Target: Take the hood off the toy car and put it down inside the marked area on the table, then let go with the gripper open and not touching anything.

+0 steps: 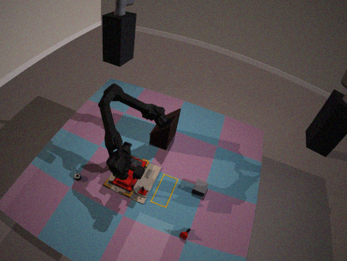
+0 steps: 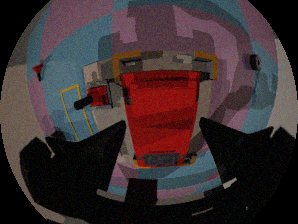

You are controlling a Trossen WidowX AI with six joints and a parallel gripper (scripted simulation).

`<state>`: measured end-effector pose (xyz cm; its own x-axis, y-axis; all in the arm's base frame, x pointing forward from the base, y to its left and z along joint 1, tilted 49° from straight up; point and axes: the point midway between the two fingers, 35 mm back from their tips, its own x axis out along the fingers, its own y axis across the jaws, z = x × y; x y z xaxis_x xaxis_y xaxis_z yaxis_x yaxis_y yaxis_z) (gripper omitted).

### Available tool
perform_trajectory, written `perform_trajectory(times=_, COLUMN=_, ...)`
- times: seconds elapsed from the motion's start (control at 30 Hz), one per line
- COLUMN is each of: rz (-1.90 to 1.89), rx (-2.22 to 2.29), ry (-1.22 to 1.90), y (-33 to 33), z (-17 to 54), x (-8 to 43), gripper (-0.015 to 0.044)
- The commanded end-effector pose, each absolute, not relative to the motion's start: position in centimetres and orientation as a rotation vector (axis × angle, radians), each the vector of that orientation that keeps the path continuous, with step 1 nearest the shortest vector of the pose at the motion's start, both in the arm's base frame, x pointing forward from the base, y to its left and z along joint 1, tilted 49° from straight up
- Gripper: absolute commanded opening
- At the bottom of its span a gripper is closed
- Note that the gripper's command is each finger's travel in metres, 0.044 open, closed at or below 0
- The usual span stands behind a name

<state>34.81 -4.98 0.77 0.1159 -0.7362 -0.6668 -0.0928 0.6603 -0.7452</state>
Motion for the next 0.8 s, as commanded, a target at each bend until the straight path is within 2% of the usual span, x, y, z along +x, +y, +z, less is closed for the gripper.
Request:
perform_trajectory(times=0.0, rz=-0.547, rx=-0.762, ry=1.405, y=-5.32, z=0.56, x=34.63, gripper=0.0440)
perform_trajectory(times=0.77, rz=-0.547, rx=-0.763, ry=1.404, y=-6.17, z=-0.19, x=34.75, gripper=0.0440)
